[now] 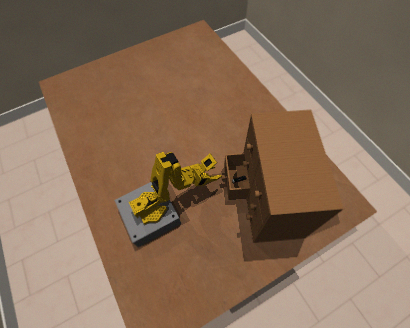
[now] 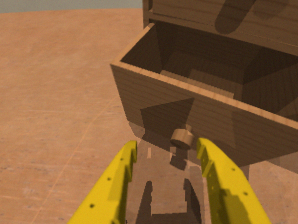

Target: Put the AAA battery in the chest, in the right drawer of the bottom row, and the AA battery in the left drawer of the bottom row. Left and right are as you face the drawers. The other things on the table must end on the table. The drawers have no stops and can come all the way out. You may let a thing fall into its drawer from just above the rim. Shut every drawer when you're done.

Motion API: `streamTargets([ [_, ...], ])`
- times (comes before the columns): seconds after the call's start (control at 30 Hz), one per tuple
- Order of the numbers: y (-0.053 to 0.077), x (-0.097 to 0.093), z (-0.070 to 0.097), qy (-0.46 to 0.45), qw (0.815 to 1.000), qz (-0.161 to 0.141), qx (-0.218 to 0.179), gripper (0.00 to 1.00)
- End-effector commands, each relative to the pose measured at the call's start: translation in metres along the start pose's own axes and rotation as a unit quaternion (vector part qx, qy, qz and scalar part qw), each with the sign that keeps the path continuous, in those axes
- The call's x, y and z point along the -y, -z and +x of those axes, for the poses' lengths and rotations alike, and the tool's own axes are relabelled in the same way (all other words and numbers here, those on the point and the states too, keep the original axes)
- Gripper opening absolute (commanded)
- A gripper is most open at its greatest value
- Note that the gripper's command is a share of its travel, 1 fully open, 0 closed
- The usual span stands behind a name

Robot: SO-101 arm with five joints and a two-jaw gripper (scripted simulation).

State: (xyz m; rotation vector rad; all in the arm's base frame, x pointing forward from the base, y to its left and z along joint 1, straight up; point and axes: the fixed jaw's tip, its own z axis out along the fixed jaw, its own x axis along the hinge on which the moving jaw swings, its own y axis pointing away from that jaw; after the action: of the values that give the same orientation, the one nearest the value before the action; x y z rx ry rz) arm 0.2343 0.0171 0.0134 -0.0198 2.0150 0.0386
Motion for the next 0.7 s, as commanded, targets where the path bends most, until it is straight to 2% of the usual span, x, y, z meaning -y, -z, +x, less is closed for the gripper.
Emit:
streamTargets([
  [0.0, 0.0, 0.002, 0.004, 0.002, 1.0, 0.004, 0.016, 0.21],
  [0.23, 0.007, 0.002, 0.021, 0.002, 1.0, 0.004, 0.018, 0.21],
  [0.27, 0.008, 0.002, 0.018, 0.002, 1.0, 0.003, 0.028, 0.21],
  [0.67, 0.008, 0.002, 0.018, 0.002, 1.0, 0.003, 0.028, 0.21],
])
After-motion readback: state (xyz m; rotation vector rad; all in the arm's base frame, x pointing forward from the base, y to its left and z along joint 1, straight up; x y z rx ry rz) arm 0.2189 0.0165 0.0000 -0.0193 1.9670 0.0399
